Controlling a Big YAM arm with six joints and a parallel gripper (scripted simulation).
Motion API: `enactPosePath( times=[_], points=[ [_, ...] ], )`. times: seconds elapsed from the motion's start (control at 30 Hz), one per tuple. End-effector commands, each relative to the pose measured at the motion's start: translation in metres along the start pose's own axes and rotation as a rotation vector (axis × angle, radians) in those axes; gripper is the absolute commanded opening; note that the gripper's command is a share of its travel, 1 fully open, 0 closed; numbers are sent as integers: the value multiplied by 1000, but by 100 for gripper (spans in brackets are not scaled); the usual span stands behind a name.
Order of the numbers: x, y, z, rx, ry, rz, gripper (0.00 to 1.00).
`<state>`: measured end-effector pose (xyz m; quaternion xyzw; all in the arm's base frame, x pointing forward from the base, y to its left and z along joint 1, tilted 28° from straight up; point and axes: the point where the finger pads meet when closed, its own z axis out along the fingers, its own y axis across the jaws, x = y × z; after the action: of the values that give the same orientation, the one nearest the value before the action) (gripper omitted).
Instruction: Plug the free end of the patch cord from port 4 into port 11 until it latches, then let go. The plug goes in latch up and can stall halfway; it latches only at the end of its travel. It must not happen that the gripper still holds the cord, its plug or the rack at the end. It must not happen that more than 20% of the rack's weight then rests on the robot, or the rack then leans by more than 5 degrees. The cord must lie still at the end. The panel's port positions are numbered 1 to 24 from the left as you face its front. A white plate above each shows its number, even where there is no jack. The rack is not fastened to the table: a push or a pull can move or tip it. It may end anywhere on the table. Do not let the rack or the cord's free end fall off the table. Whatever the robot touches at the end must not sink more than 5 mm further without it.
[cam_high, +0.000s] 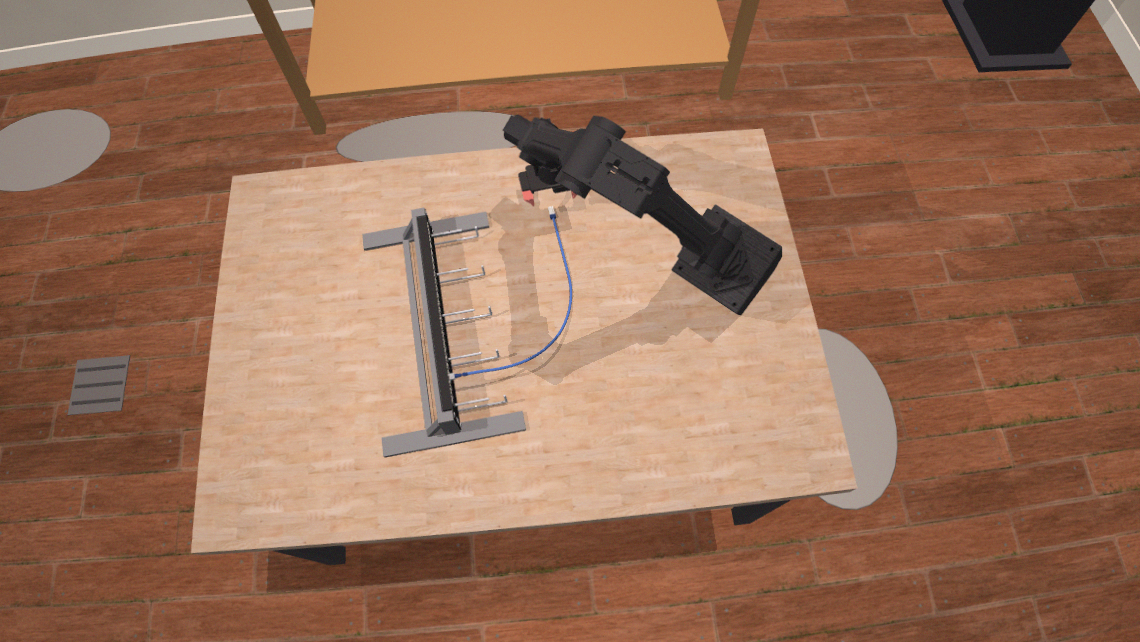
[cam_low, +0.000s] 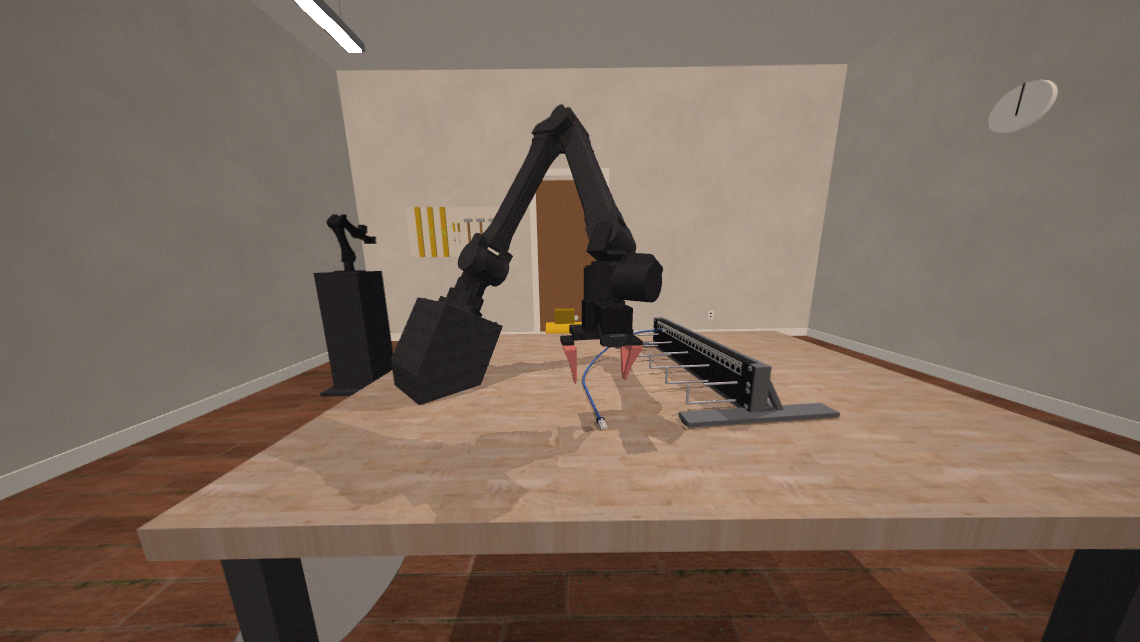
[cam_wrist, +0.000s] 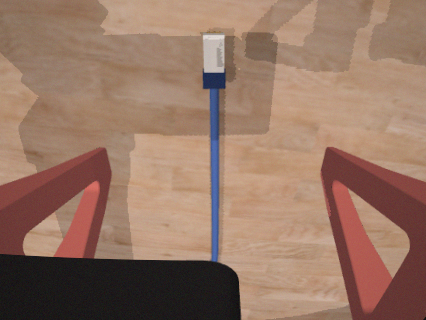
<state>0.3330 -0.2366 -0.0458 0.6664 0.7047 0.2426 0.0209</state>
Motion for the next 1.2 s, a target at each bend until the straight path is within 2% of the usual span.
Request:
enactPosePath(
  times=[0.0,0.53,1.17],
  points=[
    [-13,20,-10,-28,-32,-12,0],
    [-4,11,0,-9,-8,-6,0],
    [-1,7,4,-2,2,-4,0]
  ],
)
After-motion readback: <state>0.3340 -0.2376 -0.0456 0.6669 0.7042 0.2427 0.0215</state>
